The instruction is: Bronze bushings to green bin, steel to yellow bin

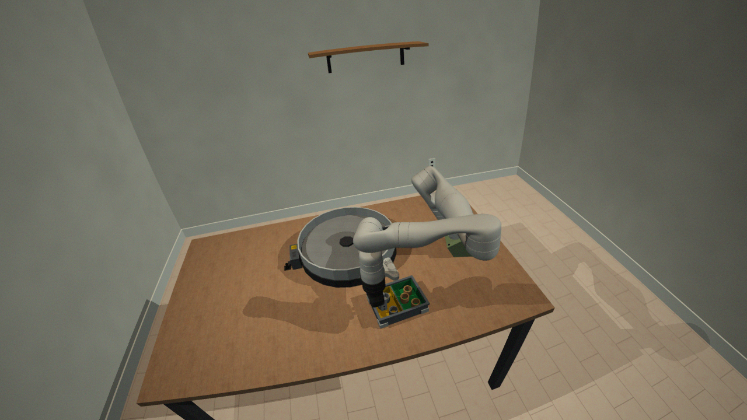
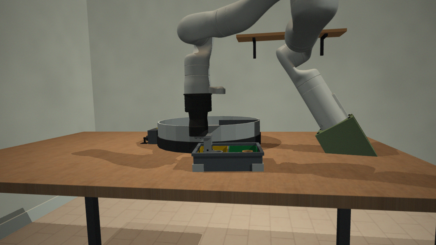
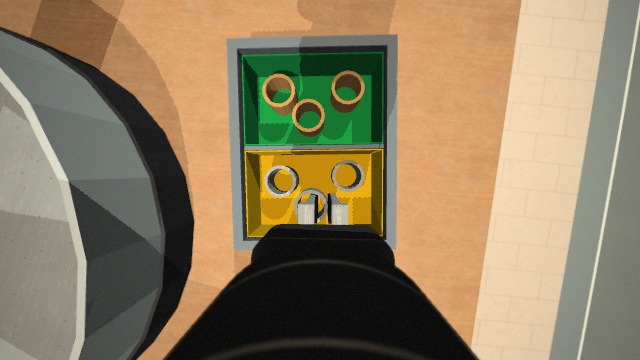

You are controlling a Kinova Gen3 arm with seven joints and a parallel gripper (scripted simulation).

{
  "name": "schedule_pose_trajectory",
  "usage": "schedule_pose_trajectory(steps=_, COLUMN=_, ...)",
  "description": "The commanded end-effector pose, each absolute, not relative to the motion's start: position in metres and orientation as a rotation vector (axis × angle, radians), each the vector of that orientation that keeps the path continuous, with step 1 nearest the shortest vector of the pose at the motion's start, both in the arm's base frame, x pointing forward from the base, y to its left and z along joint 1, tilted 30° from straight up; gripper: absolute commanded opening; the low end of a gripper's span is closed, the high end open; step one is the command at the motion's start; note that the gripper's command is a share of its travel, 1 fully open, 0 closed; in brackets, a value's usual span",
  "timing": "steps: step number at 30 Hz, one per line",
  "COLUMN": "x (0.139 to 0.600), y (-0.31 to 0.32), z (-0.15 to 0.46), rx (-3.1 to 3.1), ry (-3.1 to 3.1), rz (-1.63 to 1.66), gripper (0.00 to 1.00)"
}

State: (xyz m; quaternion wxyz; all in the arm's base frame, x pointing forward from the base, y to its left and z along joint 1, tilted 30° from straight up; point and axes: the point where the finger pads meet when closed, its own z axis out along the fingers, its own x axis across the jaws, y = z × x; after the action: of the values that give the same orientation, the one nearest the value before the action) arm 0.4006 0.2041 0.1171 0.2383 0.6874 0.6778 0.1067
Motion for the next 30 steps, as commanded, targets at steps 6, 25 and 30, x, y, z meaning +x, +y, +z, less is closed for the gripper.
schedule_pose_trajectory(steps=6, x=0.4023, y=0.2030, z=0.1138, rx=1.883, ry=1.856, rz=0.291, gripper=0.00)
schedule_pose_trajectory(steps=25, x=0.4051, y=0.2019, z=0.1086, rx=1.883, ry=1.856, rz=0.291, gripper=0.00)
schedule_pose_trajectory(steps=30, x=0.4051, y=0.2019, z=0.1086, rx=1.883, ry=1.856, rz=0.291, gripper=0.42)
